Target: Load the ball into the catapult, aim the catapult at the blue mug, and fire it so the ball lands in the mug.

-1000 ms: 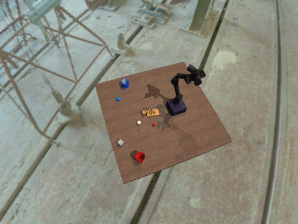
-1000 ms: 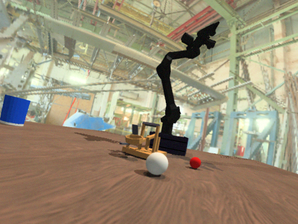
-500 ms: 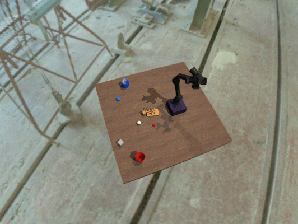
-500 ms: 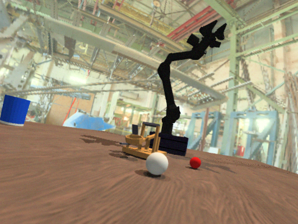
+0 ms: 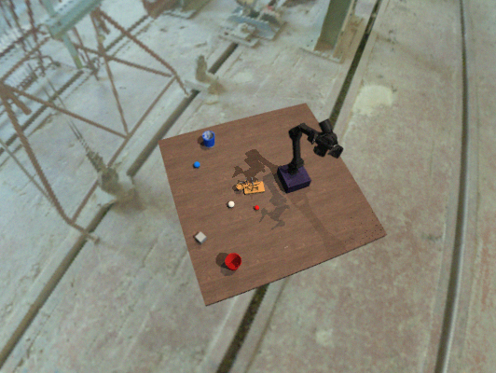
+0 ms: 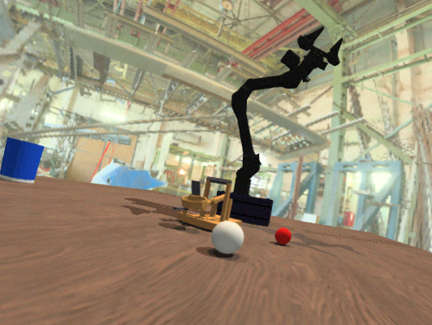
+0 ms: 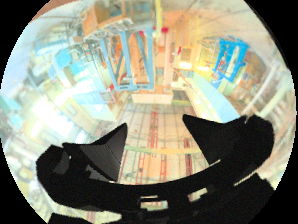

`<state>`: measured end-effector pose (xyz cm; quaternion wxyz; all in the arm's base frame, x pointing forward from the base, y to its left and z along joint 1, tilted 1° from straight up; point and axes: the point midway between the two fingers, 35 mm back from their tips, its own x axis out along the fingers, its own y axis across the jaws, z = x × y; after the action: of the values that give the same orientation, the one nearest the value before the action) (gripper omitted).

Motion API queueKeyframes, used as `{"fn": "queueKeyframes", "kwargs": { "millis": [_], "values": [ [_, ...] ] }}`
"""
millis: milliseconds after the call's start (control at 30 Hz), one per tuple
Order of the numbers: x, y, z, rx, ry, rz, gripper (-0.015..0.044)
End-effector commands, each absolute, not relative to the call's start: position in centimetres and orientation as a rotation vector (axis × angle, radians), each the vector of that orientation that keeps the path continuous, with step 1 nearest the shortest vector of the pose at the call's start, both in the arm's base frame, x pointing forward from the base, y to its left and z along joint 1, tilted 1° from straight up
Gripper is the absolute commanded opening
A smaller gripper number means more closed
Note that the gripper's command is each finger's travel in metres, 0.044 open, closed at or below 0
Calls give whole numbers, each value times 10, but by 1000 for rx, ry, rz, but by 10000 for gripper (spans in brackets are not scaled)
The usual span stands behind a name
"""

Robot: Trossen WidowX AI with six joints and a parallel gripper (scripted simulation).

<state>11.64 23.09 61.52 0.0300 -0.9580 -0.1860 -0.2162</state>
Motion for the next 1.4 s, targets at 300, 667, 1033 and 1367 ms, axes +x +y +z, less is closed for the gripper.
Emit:
{"fn": "queueKeyframes", "kwargs": {
  "millis": [300,667,1033,1367],
  "values": [
    [150,265,584,-3373,-517,-854,440],
    [189,283,550,-3741,-475,-963,440],
    [234,290,507,-4121,-487,-998,440],
    [280,282,458,-4469,-611,-921,440]
  ]
}}
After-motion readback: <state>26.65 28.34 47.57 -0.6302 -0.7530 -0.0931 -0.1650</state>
